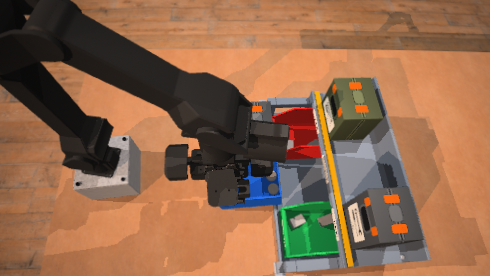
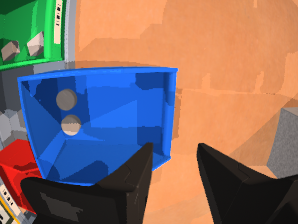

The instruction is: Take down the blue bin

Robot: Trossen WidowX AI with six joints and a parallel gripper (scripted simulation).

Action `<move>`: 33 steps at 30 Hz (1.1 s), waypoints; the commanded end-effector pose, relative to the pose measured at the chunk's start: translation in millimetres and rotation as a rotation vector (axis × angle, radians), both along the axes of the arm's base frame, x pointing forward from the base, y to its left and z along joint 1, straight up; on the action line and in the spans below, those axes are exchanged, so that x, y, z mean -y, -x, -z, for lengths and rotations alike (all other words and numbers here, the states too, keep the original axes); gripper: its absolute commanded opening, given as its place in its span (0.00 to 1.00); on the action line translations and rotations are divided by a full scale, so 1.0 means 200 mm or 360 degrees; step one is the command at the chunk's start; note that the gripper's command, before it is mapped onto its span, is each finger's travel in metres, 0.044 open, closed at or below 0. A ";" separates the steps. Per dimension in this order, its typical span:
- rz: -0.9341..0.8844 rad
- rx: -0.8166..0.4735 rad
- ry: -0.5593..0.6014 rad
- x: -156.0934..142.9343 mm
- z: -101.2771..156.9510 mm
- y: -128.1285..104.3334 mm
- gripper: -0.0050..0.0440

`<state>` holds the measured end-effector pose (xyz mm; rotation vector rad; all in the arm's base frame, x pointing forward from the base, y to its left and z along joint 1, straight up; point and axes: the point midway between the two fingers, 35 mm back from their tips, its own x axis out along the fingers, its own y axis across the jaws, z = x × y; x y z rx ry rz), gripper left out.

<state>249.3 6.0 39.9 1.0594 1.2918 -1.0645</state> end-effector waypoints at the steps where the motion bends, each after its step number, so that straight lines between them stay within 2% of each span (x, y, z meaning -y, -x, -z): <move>1: 0.0000 0.0030 -0.0001 0.00 -0.02 -0.02 0.41; 6: 0.0003 0.0030 0.0000 -0.04 -0.10 -0.19 0.41; 18: 0.0003 0.0030 0.0000 -0.04 -0.10 -0.19 0.41; 23: 0.0003 0.0033 0.0000 -0.07 -0.19 -0.37 0.41; 33: 0.0003 0.0033 0.0000 -0.07 -0.19 -0.37 0.41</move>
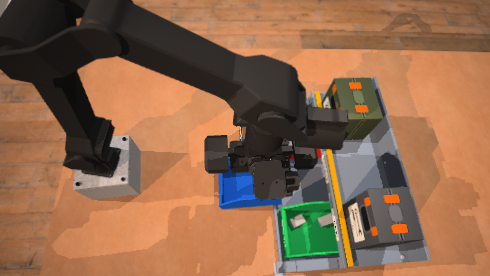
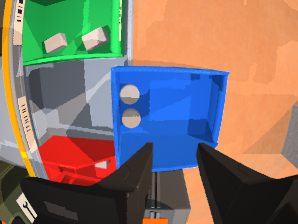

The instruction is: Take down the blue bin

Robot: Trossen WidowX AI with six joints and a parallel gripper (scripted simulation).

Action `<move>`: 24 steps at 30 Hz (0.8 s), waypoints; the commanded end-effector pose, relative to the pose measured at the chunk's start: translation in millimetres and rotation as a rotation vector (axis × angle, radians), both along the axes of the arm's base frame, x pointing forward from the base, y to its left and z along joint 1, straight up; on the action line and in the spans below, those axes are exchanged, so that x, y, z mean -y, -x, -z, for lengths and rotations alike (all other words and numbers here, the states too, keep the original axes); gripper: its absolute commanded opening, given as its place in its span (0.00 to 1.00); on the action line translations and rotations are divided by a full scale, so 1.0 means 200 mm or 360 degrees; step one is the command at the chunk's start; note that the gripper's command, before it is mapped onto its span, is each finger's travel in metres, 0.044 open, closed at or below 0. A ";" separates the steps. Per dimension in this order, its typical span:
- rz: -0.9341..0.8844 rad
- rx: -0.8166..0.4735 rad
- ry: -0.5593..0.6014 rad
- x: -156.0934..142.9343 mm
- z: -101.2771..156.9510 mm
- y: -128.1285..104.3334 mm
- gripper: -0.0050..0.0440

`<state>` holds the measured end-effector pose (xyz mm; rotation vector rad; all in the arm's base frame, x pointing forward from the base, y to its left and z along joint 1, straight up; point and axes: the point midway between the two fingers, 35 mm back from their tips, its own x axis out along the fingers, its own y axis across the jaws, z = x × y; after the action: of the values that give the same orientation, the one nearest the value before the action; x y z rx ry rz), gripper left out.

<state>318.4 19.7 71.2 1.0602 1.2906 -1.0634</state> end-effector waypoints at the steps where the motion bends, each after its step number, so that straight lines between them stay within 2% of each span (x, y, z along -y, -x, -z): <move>1: 0.0003 0.0031 0.0000 0.00 -0.03 -0.02 0.41; 2: 0.0003 0.0031 0.0000 0.00 -0.03 -0.02 0.41; 7: 0.0003 0.0034 -0.0001 -0.05 -0.15 -0.26 0.41; 19: 0.0003 0.0034 -0.0001 -0.05 -0.15 -0.26 0.41; 24: 0.0003 0.0040 -0.0002 -0.05 -0.10 -0.25 0.41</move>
<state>368.6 29.2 89.9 1.0633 1.2857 -1.0587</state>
